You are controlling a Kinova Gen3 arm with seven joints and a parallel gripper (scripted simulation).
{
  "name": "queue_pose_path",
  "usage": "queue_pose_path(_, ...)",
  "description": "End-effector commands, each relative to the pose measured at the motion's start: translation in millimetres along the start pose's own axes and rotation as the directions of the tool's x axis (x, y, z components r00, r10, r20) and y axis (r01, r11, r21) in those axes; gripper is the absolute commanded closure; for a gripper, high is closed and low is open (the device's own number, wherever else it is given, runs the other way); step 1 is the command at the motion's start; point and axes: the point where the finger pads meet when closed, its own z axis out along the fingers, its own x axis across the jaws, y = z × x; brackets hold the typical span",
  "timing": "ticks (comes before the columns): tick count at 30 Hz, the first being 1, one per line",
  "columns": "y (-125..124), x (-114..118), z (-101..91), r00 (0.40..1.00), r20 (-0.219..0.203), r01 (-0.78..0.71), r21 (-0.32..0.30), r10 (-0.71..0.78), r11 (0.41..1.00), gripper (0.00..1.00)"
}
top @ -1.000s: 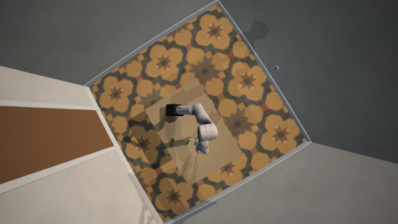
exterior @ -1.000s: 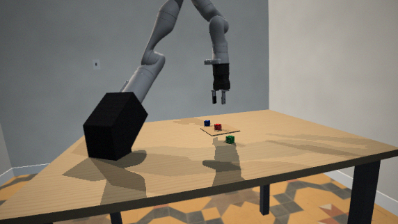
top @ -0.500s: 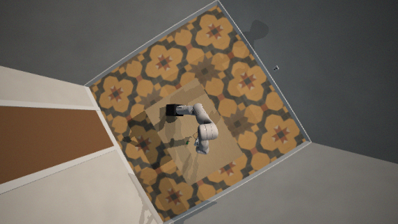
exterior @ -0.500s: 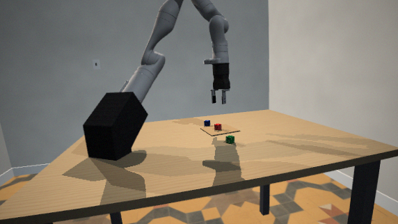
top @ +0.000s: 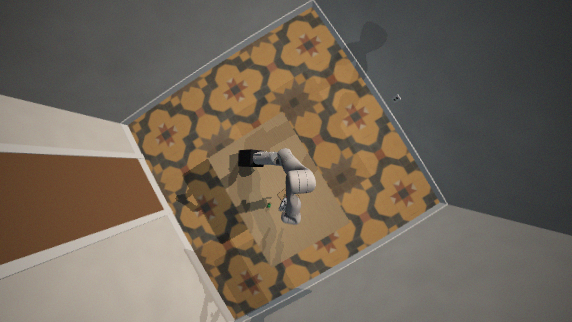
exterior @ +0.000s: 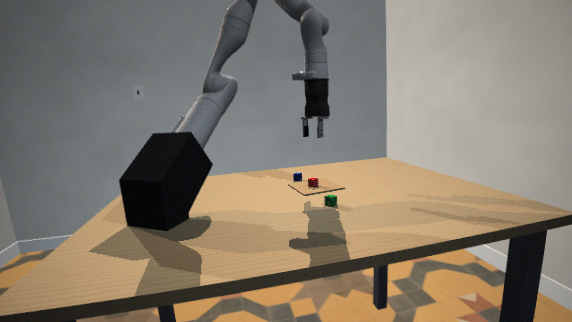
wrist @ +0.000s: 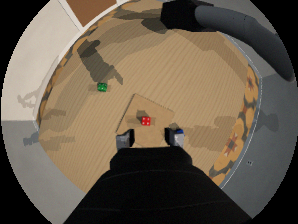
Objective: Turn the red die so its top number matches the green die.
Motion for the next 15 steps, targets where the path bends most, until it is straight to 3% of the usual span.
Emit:
queue_pose_path(1, -1.4, -6.2, -7.7, 1.000, 0.022, -0.009, -0.003, 0.009, 1.000, 0.00)
queue_pose_path(7, -1.4, -5.9, -19.1, 1.000, 0.022, -0.009, -0.003, 0.009, 1.000, 0.00)
queue_pose_path(15, -1.4, -5.9, -20.3, 1.000, 0.022, -0.009, -0.003, 0.009, 1.000, 0.00)
